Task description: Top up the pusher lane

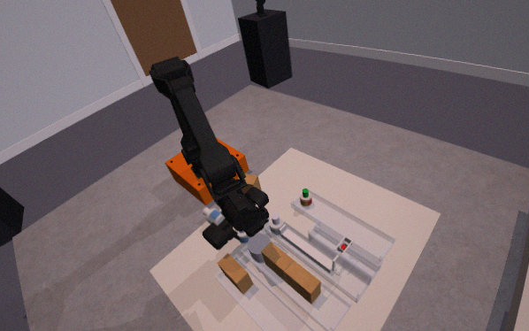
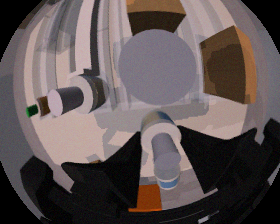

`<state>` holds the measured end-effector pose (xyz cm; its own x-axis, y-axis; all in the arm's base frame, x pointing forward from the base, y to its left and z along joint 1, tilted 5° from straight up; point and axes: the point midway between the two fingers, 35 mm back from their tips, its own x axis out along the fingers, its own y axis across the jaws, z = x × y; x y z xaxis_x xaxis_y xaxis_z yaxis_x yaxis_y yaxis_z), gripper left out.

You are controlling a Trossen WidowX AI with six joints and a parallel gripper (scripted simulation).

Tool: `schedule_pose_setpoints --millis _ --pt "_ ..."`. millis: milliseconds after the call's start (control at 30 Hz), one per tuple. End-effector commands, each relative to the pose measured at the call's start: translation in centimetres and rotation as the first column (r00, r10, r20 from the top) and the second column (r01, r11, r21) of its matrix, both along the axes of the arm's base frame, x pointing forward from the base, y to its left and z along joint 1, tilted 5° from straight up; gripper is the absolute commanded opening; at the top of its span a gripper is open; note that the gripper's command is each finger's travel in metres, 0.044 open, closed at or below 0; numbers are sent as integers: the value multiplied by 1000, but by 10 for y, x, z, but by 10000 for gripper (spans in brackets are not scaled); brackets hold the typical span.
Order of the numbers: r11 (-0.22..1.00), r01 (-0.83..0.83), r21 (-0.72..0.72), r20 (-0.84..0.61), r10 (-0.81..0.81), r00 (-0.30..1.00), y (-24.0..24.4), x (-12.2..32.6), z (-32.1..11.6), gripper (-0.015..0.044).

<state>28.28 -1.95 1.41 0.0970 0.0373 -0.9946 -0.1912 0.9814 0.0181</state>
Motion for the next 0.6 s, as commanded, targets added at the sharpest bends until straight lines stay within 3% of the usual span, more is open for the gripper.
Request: schedule_pose_setpoints --millis 0,200,567 --pt "1000 -7 7 18 7 1000 -1 0 16 0" --pt "999 53 3 -33 -52 998 -13 -20 10 0" --pt "1000 23 -4 -8 -23 1000 -12 -6 64 0"
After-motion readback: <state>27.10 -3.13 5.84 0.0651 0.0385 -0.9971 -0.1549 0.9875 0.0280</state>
